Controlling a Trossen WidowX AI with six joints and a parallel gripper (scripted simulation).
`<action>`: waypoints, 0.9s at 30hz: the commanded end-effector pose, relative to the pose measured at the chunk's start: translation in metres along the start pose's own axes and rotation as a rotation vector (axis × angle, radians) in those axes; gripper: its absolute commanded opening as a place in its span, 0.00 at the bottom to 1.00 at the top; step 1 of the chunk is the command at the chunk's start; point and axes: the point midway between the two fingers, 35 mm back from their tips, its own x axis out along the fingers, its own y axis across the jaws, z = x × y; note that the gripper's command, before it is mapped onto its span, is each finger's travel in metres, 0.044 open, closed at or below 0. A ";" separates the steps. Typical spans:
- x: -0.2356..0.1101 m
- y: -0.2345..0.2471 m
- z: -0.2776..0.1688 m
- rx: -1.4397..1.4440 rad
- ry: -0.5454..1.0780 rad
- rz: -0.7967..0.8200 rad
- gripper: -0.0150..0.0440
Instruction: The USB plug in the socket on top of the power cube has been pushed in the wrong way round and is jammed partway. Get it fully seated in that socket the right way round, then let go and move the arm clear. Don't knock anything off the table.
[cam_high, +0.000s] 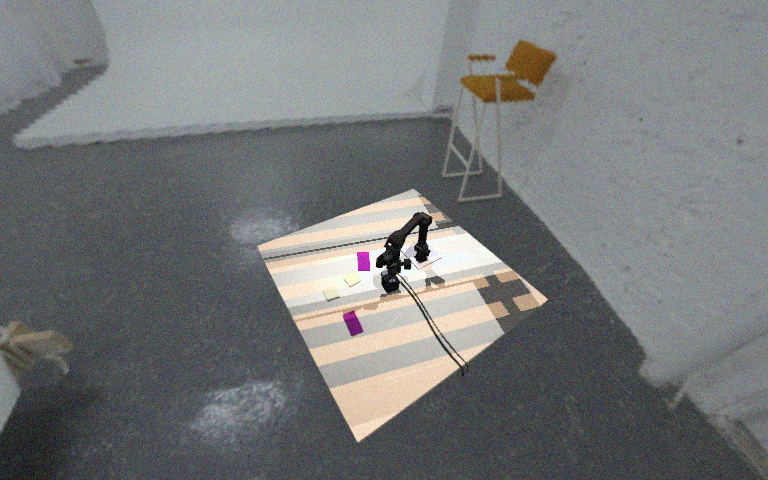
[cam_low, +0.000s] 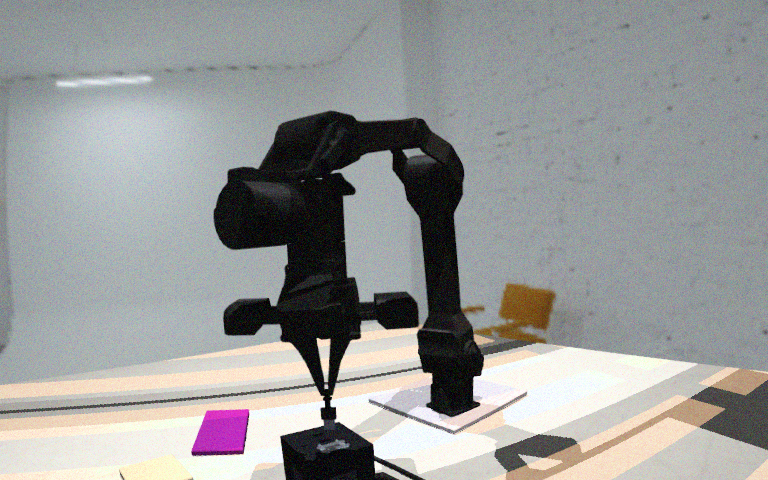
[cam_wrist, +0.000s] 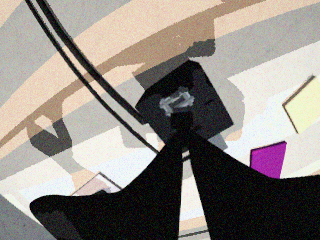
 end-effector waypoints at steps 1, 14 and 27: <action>0.000 0.000 0.000 0.087 0.000 0.000 0.25; 0.000 0.000 0.000 0.427 0.000 0.000 0.25; 0.000 0.000 0.000 0.768 0.000 0.000 0.25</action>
